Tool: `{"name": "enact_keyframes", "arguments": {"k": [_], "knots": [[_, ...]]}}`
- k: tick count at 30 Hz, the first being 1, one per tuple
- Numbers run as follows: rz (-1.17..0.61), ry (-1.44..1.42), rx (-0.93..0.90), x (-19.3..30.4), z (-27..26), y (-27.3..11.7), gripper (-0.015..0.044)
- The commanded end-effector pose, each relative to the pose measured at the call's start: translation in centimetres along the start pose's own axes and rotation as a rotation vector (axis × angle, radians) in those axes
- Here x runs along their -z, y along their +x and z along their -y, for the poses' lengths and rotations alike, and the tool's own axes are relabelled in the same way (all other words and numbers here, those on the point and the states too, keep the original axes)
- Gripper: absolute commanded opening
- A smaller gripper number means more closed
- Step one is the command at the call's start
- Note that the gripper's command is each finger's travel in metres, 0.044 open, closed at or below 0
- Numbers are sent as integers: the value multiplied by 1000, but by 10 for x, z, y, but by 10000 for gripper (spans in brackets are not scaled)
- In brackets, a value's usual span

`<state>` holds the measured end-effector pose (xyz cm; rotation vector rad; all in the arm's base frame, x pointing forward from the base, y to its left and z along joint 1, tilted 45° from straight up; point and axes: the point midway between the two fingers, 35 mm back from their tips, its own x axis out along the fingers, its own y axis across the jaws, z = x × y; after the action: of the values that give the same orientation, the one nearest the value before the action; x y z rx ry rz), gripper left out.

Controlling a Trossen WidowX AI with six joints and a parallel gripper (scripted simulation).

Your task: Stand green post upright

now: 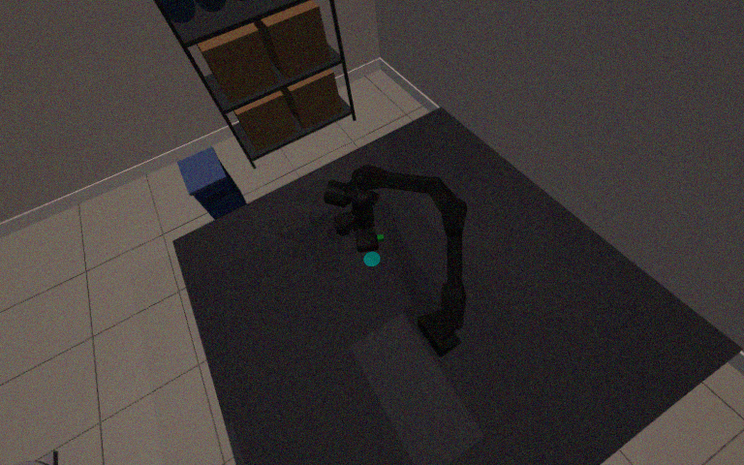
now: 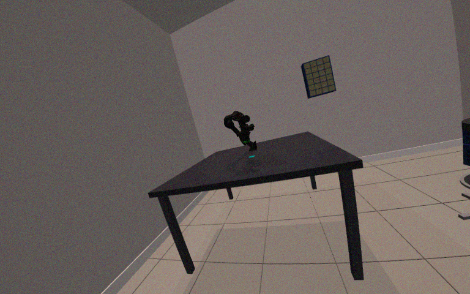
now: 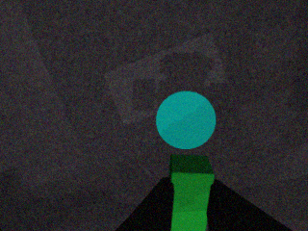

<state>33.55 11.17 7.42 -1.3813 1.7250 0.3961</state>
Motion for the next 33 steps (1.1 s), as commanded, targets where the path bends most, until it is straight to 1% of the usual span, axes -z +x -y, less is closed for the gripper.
{"name": "enact_keyframes", "arguments": {"k": [1, 33], "knots": [[16, -2, -26, 1, -1, 5, 23], [212, 18, -164, 2, -6, 20, 23]]}}
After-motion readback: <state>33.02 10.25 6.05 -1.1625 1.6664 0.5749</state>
